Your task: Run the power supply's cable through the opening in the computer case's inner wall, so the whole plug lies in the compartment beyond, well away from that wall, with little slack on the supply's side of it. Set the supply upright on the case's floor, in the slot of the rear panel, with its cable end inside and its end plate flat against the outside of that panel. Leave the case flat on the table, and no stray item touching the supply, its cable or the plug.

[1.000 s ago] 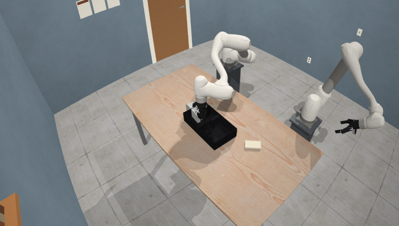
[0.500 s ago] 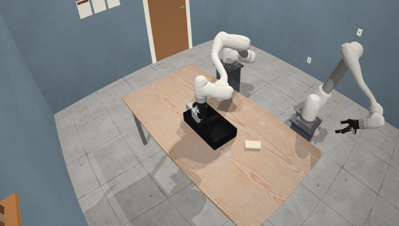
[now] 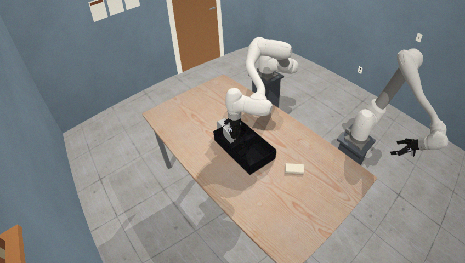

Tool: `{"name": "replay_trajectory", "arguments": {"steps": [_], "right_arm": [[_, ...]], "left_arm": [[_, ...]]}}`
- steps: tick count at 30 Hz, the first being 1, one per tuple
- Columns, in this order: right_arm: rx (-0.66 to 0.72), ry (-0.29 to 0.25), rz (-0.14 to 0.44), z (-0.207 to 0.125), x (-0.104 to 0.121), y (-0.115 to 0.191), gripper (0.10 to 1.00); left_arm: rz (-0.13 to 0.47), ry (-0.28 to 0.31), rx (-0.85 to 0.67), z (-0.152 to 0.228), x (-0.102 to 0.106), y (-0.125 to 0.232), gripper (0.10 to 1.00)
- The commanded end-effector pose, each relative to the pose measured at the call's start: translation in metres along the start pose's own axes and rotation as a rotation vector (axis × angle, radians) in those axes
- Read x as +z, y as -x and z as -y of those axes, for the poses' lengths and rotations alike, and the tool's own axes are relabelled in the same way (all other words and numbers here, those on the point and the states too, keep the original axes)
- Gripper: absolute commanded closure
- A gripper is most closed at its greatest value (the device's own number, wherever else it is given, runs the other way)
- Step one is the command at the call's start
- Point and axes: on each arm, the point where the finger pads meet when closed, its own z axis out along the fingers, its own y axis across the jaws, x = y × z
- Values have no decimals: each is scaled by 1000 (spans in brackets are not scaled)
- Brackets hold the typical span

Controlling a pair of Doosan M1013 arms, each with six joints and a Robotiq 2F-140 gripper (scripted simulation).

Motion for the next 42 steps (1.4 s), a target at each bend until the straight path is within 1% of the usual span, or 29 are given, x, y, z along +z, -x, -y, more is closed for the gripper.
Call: {"name": "replay_trajectory", "arguments": {"steps": [1,8,22,31,32,42], "right_arm": [[0,-1,1,0,-2,1,999],[0,-1,1,1,-4,5,999],[0,-1,1,1,-15,24,999],[0,-1,1,2,-17,26,999],[0,-1,1,2,-17,26,819],[0,-1,1,2,-17,26,819]], "left_arm": [[-1,0,0,0,0,0,98],[-1,0,0,0,0,0,98],[-1,0,0,0,0,0,98],[-1,0,0,0,0,0,98],[-1,0,0,0,0,0,98],[-1,0,0,0,0,0,98]]}}
